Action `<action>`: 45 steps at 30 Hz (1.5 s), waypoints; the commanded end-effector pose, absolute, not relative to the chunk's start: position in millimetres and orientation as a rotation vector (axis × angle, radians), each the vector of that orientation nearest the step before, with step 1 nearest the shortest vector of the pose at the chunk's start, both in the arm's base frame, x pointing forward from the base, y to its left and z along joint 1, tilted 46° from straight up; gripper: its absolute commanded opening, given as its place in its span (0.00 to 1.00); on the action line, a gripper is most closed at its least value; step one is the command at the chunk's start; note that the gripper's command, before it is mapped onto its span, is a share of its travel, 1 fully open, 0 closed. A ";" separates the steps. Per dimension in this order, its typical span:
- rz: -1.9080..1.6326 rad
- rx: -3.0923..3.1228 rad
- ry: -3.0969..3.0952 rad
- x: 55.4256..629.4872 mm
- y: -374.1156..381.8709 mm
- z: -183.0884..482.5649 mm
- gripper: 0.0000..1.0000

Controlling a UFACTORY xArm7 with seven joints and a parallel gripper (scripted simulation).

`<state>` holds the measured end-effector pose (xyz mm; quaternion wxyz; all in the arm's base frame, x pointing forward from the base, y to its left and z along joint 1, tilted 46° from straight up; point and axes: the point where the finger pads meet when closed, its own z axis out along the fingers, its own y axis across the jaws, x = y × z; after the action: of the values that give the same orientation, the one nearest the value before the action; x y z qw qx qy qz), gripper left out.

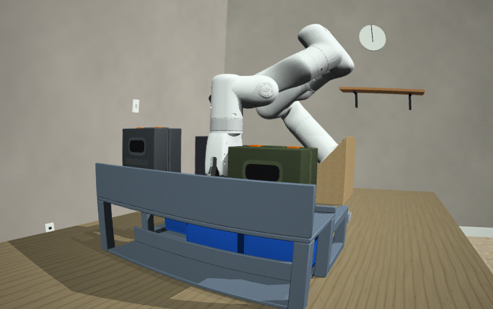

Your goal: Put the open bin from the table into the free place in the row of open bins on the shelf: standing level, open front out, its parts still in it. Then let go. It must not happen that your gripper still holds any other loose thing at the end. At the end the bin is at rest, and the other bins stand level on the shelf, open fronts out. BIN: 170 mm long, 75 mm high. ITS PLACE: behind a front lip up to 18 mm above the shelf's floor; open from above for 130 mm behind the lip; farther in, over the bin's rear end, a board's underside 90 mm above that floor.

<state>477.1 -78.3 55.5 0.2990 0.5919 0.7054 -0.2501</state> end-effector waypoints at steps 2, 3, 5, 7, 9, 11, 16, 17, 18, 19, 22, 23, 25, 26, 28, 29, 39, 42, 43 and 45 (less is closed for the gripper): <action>-0.659 1.569 1.874 484.4 -75.7 56.8 0.00; -0.659 1.569 1.874 484.4 -75.7 56.8 0.00; -0.659 1.569 1.874 484.4 -75.7 56.8 0.00; -0.659 1.569 1.874 484.4 -75.7 56.8 0.00; -0.659 1.569 1.874 484.4 -75.7 56.8 0.00; -0.659 1.569 1.874 484.4 -75.7 56.8 0.00; -0.659 1.569 1.874 492.2 -74.3 56.8 0.00; -0.659 1.569 1.874 494.2 -73.9 56.9 0.00; -0.659 1.569 1.874 494.2 -73.9 56.9 0.00; -0.659 1.569 1.874 494.2 -73.9 56.9 0.00; -0.659 1.569 1.874 494.2 -73.9 56.9 0.00; -0.659 1.569 1.874 494.2 -73.9 56.9 0.00; -0.659 1.569 1.874 494.2 -73.9 56.9 0.00; -0.659 1.569 1.874 494.2 -73.9 56.9 0.00; -0.659 1.569 1.874 494.2 -73.9 56.9 0.00; -0.659 1.569 1.874 494.2 -73.9 56.9 0.00; -0.659 1.569 1.874 504.0 -72.1 57.0 0.00; -0.659 1.569 1.874 504.0 -72.1 57.0 0.00; -0.659 1.569 1.874 504.0 -72.1 57.0 0.00; -0.659 1.569 1.874 504.0 -72.1 57.0 0.00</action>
<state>502.5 -74.0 55.4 0.2988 0.5921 0.7053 -0.2503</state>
